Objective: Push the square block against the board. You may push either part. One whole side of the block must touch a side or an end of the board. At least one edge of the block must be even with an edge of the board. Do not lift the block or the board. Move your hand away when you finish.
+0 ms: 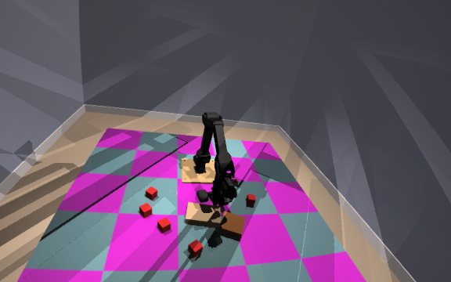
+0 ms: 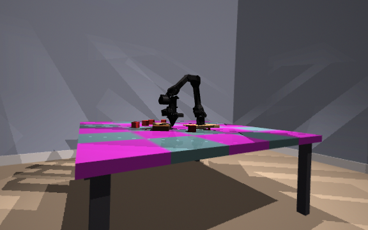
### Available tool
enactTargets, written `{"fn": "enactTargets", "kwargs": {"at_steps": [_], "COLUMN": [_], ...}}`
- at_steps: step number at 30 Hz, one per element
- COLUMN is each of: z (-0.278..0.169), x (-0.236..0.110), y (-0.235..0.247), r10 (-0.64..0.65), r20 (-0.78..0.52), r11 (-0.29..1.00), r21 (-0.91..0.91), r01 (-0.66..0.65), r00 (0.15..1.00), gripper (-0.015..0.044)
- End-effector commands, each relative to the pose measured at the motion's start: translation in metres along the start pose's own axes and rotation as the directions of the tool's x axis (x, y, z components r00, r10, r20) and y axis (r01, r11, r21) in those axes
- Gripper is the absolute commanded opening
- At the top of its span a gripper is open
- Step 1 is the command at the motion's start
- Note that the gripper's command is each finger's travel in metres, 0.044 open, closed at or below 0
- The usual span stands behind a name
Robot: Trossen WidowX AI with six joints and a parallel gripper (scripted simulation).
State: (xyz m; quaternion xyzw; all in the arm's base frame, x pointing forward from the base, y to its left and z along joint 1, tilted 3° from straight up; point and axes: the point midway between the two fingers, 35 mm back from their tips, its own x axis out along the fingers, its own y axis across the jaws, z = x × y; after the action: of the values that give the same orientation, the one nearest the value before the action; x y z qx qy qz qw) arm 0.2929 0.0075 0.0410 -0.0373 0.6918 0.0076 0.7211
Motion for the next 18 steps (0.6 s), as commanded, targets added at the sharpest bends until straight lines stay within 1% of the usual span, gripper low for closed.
{"fn": "enactTargets", "kwargs": {"at_steps": [1, 18], "z": [0.003, 0.014], "x": [0.000, 0.000], "y": [-0.002, -0.004], "r10": [-0.002, -0.002], "r20": [-0.001, 0.000], "r11": [1.000, 1.000], "r21": [-0.004, -0.003], "r01": [0.002, 0.002], "r00": [1.000, 1.000], "gripper": [0.0000, 0.0000]}}
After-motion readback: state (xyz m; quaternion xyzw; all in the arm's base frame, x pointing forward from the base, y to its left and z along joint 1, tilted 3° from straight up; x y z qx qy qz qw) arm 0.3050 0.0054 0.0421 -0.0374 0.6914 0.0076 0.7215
